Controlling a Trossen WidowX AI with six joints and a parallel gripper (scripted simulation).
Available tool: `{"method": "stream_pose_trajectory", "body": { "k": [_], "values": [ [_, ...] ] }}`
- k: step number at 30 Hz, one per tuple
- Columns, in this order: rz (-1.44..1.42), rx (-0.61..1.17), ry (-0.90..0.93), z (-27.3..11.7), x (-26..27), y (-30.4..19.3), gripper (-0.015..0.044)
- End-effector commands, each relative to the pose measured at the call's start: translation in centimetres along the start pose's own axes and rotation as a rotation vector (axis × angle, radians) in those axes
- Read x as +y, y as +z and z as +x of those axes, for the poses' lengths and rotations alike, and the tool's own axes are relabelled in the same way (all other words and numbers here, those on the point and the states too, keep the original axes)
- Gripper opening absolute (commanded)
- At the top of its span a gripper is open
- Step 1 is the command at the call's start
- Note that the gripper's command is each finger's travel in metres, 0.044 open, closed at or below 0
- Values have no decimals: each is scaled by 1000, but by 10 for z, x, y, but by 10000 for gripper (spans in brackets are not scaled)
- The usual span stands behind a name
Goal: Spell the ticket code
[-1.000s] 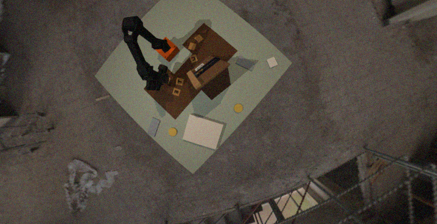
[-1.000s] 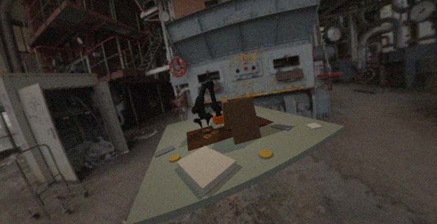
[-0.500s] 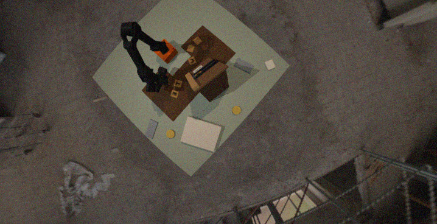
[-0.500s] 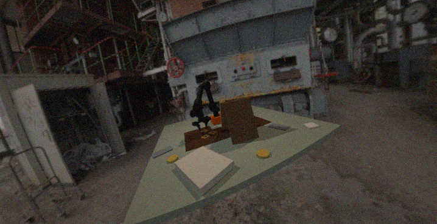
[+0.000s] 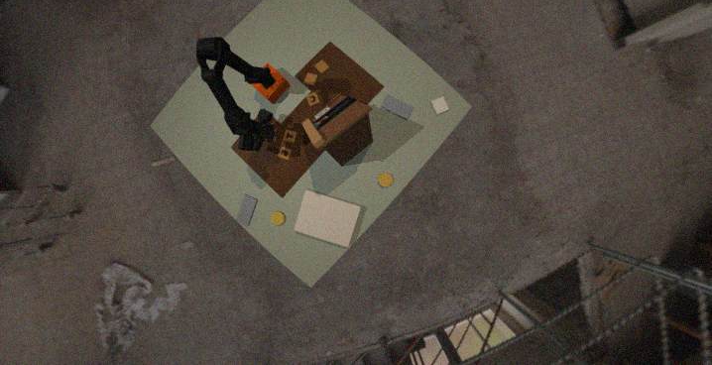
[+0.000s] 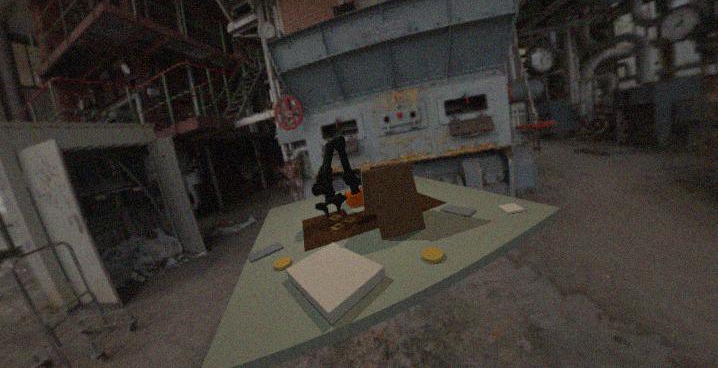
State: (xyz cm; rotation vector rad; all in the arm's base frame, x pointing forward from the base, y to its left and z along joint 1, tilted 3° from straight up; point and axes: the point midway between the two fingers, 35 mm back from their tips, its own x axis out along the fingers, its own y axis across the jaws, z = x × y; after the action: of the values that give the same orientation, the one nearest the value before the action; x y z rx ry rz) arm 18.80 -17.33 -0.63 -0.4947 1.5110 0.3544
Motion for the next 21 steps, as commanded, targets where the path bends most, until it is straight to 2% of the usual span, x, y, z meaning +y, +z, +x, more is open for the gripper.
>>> {"method": "stream_pose_trajectory", "body": {
  "k": [1,21],
  "values": [
    [-7,1,11,9,3,-1,340],
    [-7,1,11,15,3,-1,340]
  ]
}}
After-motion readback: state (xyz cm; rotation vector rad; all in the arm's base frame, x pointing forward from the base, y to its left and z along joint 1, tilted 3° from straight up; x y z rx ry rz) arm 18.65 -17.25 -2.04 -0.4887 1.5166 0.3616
